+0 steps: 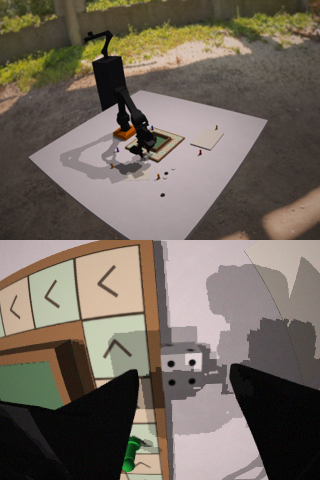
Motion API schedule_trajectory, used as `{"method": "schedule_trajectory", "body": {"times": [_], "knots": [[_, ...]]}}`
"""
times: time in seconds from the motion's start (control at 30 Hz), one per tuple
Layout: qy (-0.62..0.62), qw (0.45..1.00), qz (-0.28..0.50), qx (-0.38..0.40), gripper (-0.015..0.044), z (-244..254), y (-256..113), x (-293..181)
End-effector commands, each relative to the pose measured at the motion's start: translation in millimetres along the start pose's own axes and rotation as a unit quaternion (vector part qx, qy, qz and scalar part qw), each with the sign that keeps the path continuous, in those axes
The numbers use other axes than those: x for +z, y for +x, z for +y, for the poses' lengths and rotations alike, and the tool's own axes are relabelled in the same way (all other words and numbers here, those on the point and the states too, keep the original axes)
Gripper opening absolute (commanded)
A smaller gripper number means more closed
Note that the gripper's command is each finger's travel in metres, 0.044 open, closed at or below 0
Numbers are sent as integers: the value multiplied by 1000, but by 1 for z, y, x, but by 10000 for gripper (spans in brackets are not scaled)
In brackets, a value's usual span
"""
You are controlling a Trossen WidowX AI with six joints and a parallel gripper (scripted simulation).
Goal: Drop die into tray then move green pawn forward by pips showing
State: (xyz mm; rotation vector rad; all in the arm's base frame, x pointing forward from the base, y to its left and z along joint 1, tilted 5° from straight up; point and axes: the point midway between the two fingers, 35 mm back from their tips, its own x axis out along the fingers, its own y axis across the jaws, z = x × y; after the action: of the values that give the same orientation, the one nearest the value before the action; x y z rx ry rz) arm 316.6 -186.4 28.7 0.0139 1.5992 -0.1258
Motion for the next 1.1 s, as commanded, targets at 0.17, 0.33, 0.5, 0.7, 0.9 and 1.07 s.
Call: {"method": "schedule_trajectory", "body": {"times": [0.17, 0.33, 0.5, 0.7, 0.9, 1.07], "knots": [[0, 1000, 4, 5, 275, 2, 17, -2], [0, 1000, 5, 5, 275, 2, 23, -3], [0, 1000, 5, 5, 144, 2, 23, -3], [0, 1000, 5, 5, 104, 2, 23, -3], [0, 1000, 4, 5, 5, 1, 19, -2], [0, 1000, 4, 5, 0, -2, -8, 3]]}}
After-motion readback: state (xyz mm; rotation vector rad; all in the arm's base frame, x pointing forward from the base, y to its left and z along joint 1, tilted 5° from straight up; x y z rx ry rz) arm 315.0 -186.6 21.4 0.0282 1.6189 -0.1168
